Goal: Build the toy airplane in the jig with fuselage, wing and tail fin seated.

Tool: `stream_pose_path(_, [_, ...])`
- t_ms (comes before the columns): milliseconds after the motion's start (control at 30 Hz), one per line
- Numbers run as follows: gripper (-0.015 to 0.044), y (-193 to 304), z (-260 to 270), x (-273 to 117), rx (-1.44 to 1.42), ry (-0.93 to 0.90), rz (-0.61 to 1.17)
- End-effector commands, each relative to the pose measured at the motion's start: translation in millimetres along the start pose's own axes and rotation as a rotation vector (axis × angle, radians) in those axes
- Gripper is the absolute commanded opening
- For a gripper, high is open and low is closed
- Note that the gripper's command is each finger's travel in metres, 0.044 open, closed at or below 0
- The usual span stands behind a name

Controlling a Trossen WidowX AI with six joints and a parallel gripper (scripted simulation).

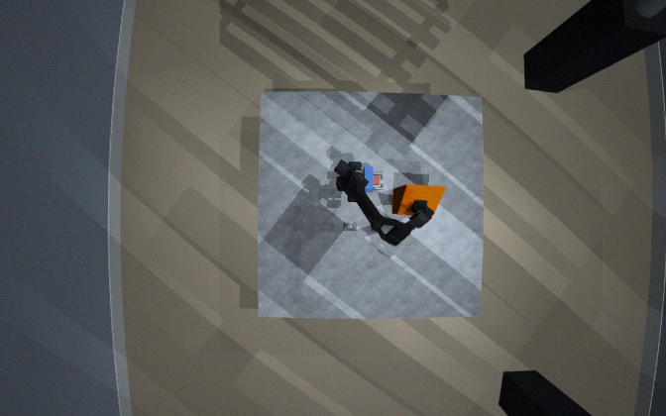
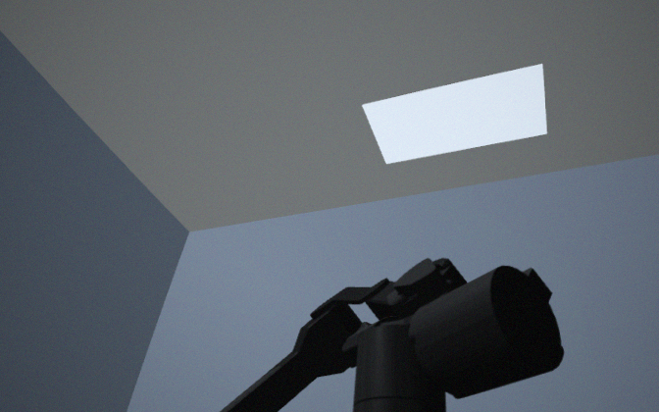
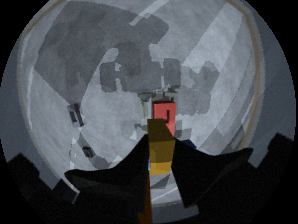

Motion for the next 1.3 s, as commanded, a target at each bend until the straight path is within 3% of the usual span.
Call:
stream_pose_path(0, [0.0000, 2.0, -13.0, 6.0, -0.009, 0.000, 0.004])
stream_pose_path(233, [0.0000, 5.3, -29.2, 13.3, -0.016, -0.003, 0.005])
stream_pose_path(333, [0.0065, 5.0, -29.1, 12.9, -0.016, -0.003, 0.005])
stream_pose_path(1267, [0.0065, 5.4, -30.4, 19.3, -0.016, -0.003, 0.005])
Point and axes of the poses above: the point midway between the two fingers, 35 mm back from their tips, its own x axis out along the fingers, its own z axis across the jaws, y = z × x, the point moved 3 cm from there along -x, back along the fingers, and after that the axes turned 10 degrees about -x, right-handed, at the moved point
